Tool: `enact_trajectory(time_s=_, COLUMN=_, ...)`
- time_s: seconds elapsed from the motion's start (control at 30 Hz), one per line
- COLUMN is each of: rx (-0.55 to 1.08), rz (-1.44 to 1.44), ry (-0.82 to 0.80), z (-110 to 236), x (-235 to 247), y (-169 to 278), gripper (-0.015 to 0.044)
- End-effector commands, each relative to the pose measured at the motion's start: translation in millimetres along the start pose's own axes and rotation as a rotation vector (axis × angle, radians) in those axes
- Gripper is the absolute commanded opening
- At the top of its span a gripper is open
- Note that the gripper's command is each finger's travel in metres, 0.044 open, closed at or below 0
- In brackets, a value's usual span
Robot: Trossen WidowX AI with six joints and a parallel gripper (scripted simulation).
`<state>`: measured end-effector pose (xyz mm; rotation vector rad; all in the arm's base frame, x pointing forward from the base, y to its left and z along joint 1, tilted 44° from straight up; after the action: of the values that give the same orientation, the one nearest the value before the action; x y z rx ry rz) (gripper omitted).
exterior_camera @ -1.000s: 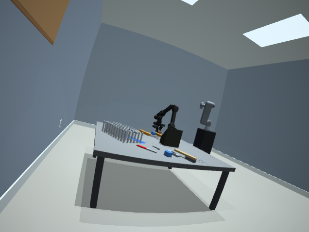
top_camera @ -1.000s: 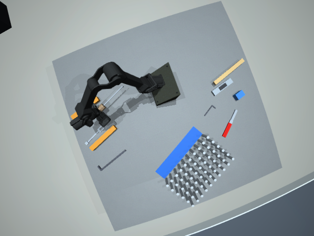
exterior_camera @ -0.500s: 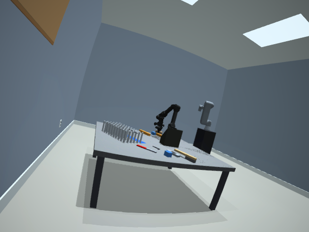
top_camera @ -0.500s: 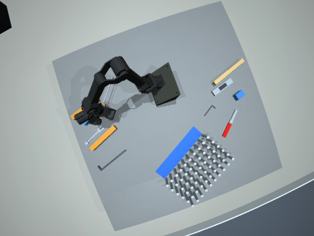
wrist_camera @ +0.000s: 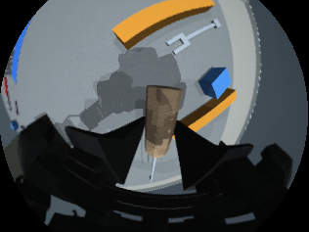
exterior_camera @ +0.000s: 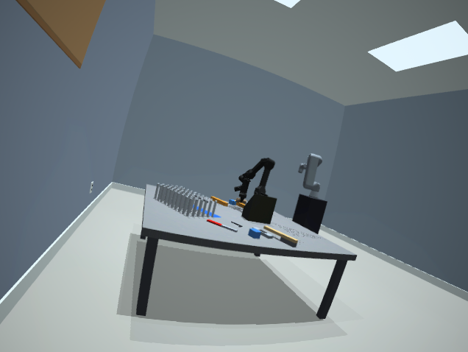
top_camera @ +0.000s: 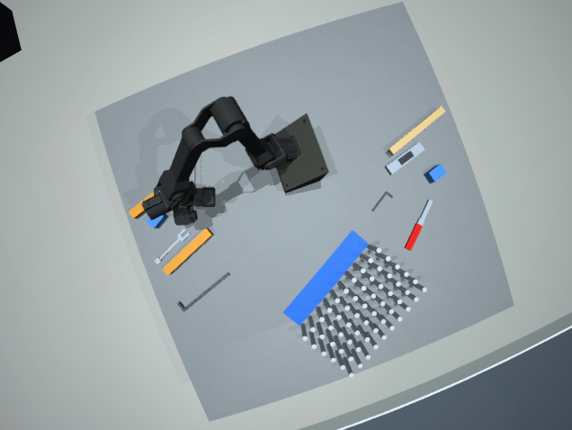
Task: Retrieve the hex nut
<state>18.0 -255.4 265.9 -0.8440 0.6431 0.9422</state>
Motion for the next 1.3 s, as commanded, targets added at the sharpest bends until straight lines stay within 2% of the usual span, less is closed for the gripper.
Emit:
enact_trajectory(time_s=0.0, rx=-0.006, rz=0.011, ry=0.004, z=0, x=0, y=0, gripper=0.0)
enact_trajectory(time_s=1.27, rx=-0.009, rz=0.0, ry=0.019, z=-58, x=15, y=2, gripper=0.0)
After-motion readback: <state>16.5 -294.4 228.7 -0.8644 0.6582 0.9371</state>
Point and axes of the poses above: the point midway between the two fingers, 35 mm back from their tips, its own z axis back along the fingers, its own x axis across the jaws, y = z × x, the point moved 4 cm from there along z, back along the fingers, and after that the axes turned 6 degrees about -z, right-handed, at the moved point
